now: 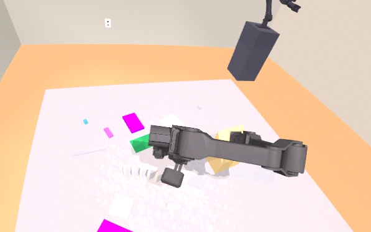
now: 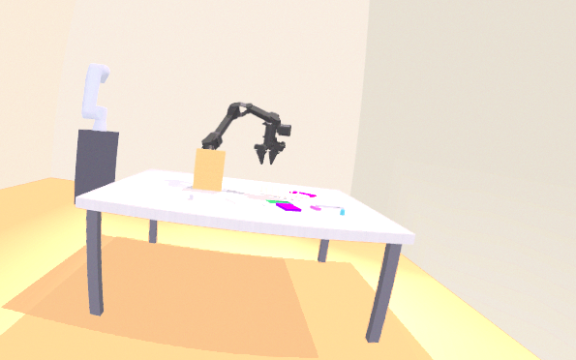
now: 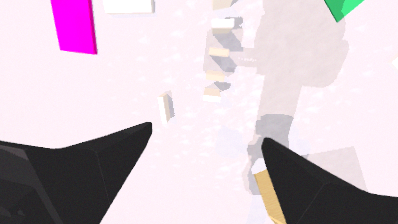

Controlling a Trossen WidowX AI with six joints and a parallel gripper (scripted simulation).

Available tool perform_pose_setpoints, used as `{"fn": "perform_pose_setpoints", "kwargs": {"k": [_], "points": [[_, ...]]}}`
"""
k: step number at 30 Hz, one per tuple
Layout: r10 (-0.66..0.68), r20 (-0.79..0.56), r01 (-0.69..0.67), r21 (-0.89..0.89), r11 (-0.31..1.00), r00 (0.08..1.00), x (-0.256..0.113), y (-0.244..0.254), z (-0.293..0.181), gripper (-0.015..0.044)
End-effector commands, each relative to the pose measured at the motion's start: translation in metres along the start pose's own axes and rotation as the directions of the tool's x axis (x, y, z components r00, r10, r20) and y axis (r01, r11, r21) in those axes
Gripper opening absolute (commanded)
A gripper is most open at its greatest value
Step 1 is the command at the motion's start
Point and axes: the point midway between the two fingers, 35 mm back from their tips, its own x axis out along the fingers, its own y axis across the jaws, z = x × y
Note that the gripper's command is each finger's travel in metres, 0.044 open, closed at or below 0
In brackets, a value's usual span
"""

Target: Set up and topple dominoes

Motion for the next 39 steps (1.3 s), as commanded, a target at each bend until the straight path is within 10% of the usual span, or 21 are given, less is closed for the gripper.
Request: {"fn": "perform_pose_setpoints", "kwargs": {"k": [1,20,39], "points": [[-0.003,0.006,0.003,-0.078,0.997,1.000,0.026,0.037,-0.005,0.0440],[0.013,-0.010,-0.015,-0.159,0.987,1.000,0.127,0.084,-0.025,0.0440],[0.014,-0.011,-0.016,-0.159,0.987,1.000,0.144,0.082,-0.024,0.0440]]}}
